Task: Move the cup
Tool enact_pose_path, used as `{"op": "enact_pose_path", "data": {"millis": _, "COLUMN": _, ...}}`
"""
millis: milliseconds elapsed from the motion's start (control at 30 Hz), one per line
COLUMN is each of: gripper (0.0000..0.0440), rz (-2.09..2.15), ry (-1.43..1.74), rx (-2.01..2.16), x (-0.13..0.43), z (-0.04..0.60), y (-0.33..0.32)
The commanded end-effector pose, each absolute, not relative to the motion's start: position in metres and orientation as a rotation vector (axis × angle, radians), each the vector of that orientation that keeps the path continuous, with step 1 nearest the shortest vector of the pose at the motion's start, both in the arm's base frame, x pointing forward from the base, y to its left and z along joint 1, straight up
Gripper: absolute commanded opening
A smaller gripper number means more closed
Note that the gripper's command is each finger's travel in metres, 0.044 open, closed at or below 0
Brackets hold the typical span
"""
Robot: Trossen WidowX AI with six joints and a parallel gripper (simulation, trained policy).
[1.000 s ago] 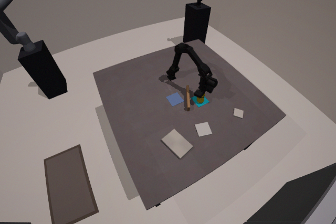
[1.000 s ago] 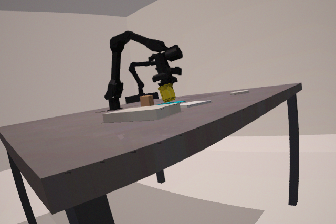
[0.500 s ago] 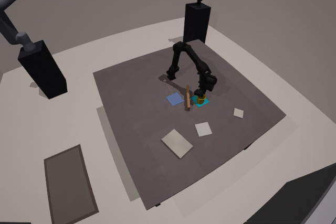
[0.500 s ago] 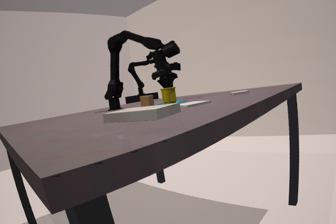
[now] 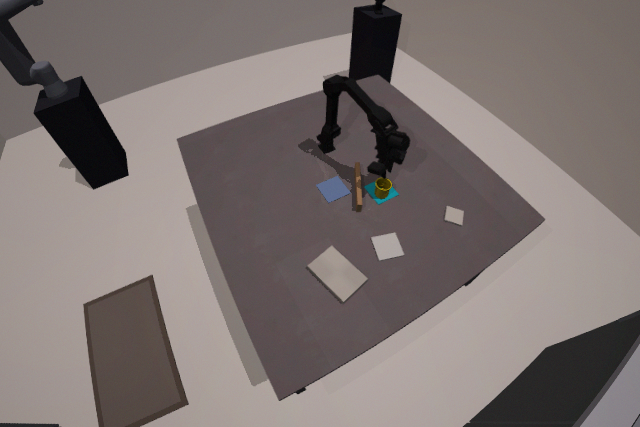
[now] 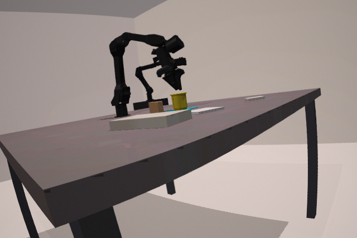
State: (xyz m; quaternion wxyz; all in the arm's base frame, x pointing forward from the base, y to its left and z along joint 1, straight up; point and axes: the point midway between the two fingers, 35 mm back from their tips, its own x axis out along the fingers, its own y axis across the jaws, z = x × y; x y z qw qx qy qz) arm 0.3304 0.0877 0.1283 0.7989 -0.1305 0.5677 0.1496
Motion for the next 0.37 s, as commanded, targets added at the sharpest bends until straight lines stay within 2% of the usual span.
{"op": "enact_pose_path", "data": {"millis": 0, "gripper": 0.0232, "rz": 0.32, "ry": 1.191, "rx": -0.265, "x": 0.33, "z": 0.14, "y": 0.088}}
{"op": "enact_pose_path", "data": {"millis": 233, "gripper": 0.0406, "rz": 0.306, "ry": 1.145, "rx": -0.237, "x": 0.332, "z": 0.164, "y": 0.084}}
{"op": "enact_pose_path", "data": {"millis": 300, "gripper": 0.044, "rz": 0.302, "ry": 1.133, "rx": -0.23, "x": 0.334, "z": 0.17, "y": 0.083}}
{"op": "enact_pose_path", "data": {"millis": 333, "gripper": 0.044, "rz": 0.3, "ry": 1.128, "rx": -0.227, "x": 0.334, "z": 0.174, "y": 0.082}}
